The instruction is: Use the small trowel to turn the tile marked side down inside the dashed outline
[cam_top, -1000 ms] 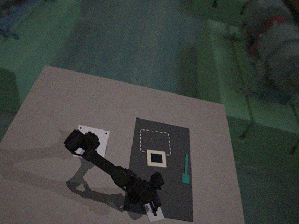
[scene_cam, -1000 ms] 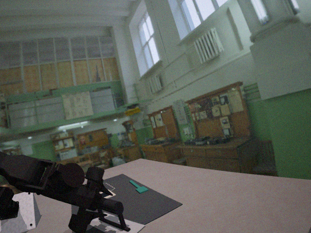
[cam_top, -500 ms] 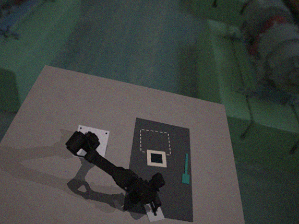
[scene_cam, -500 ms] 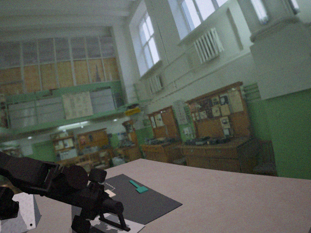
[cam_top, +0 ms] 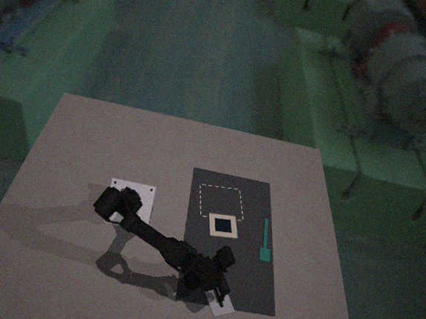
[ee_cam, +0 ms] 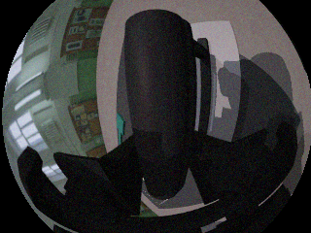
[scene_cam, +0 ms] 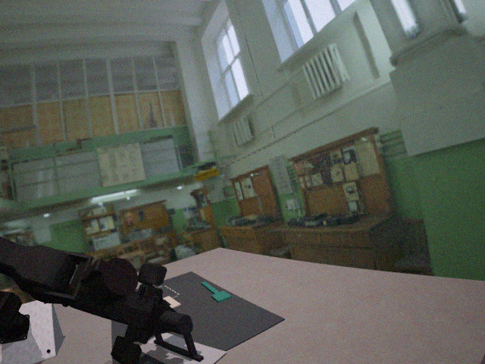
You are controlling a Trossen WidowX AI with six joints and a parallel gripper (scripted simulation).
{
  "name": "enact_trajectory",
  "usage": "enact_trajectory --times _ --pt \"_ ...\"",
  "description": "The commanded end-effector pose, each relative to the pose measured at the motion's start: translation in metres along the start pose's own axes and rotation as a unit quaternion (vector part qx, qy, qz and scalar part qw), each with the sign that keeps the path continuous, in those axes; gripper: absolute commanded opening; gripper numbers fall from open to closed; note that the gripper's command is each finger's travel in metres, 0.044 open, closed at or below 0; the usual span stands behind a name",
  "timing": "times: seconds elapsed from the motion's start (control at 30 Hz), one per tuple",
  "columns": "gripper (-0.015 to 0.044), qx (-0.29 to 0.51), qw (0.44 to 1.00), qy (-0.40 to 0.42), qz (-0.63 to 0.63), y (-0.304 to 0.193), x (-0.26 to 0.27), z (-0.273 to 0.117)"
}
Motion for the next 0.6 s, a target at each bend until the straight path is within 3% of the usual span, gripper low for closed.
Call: enact_trajectory --times 0.0,0.07,0.4,0.57 --pt "0.0029 -0.001 1.000 -0.001 0.001 0.000 0.000 0.000" --pt "0.0000 -0.001 1.000 -0.001 0.001 0.000 0.001 0.000" --pt "0.0000 0.001 1.000 0.001 0.001 0.009 0.042 -0.035" --pt "0.0000 -0.002 1.000 -0.001 0.002 0.008 0.047 -0.035"
Point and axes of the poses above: the point midway between the two fingers, 35 mm back from their tips, its own z axis out along the fingers, its own x axis across the jaws, y = z × x, the point moved 10 cm from there along -z, back along the fingers, and after that the axes turned 12 degrees about -z, right-handed, at the moved point
